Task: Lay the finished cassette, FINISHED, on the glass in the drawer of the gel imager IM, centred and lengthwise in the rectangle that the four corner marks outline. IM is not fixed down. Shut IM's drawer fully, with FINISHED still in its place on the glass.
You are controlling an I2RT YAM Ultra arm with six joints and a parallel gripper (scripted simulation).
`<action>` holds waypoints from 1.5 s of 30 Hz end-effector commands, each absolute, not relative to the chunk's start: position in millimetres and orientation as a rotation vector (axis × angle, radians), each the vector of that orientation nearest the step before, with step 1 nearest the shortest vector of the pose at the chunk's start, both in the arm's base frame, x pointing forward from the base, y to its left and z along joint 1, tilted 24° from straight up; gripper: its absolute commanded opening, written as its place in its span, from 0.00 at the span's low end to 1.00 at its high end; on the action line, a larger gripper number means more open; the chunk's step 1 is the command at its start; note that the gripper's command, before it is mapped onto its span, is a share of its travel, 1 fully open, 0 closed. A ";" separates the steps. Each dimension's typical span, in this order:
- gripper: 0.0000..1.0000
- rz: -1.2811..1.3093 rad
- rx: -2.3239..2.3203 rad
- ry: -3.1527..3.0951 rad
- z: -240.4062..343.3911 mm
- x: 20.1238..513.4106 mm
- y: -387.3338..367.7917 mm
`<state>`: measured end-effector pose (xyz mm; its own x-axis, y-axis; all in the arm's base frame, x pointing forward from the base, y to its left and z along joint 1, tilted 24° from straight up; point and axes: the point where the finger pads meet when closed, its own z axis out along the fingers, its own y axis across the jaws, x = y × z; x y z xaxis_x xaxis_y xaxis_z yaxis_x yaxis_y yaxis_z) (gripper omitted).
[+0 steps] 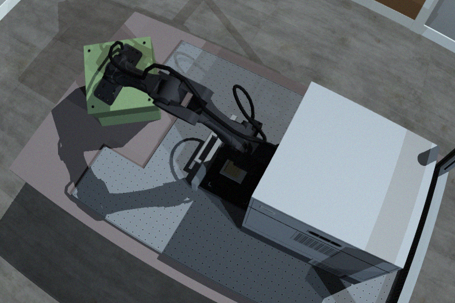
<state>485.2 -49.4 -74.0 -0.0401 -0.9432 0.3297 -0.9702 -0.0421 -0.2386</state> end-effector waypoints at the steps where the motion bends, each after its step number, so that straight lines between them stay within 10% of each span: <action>1: 0.91 0.648 2.146 -2.133 -67.1 488.7 -45.5; 45: 0.91 0.652 2.159 -2.136 -63.4 485.9 -43.5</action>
<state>487.0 -49.4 -70.2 -0.0433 -0.9433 0.3291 -0.9679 -0.0421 -0.2478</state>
